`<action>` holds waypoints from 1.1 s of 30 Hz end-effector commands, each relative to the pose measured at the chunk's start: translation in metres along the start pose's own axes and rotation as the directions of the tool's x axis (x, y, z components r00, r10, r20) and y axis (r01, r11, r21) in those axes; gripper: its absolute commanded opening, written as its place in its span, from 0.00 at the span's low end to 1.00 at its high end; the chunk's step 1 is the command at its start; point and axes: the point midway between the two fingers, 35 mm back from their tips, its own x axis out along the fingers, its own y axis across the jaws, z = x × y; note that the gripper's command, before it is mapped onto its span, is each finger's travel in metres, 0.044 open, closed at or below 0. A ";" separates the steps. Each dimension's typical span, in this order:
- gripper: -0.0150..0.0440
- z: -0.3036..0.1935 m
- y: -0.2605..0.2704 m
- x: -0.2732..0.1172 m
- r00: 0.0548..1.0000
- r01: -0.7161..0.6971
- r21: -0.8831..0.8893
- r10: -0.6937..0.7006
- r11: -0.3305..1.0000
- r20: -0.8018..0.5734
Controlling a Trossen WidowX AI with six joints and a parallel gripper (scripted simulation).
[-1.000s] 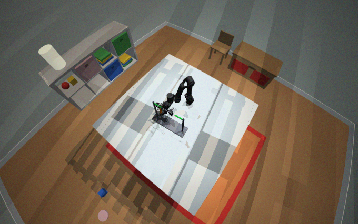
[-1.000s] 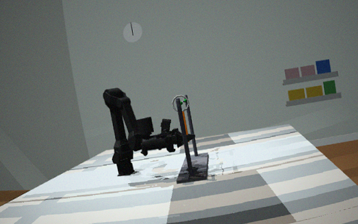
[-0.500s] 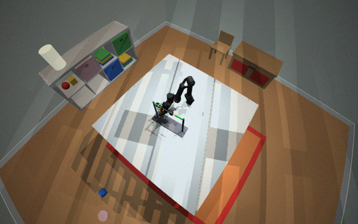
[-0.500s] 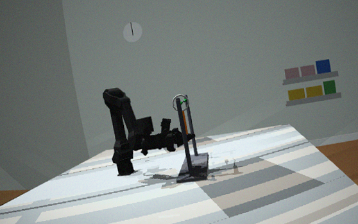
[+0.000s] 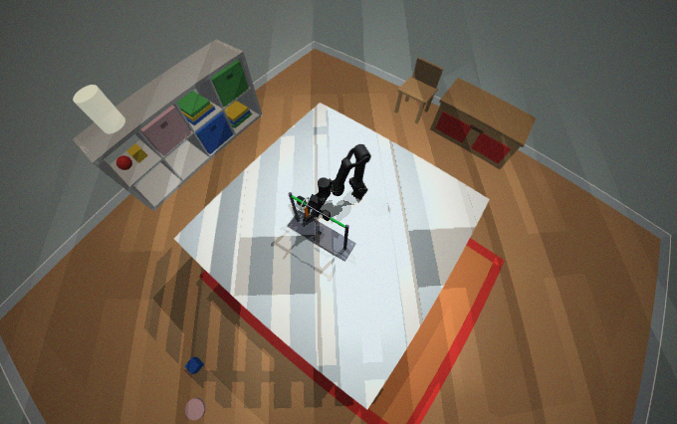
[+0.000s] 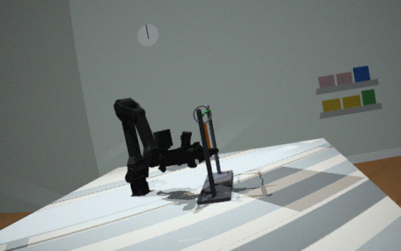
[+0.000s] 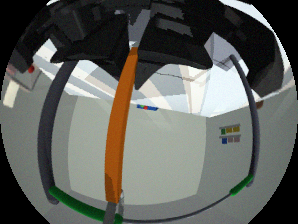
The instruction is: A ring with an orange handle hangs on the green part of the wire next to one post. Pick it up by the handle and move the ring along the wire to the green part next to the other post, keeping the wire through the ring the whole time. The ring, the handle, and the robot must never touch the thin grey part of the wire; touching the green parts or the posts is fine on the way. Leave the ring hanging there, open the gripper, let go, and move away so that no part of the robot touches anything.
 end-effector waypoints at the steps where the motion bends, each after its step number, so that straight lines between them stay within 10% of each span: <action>1: 0.00 -0.001 0.004 -0.001 1.000 0.006 0.009 -0.006 1.000 -0.005; 33: 0.00 -0.001 0.043 0.000 0.999 0.038 0.073 -0.037 0.997 -0.006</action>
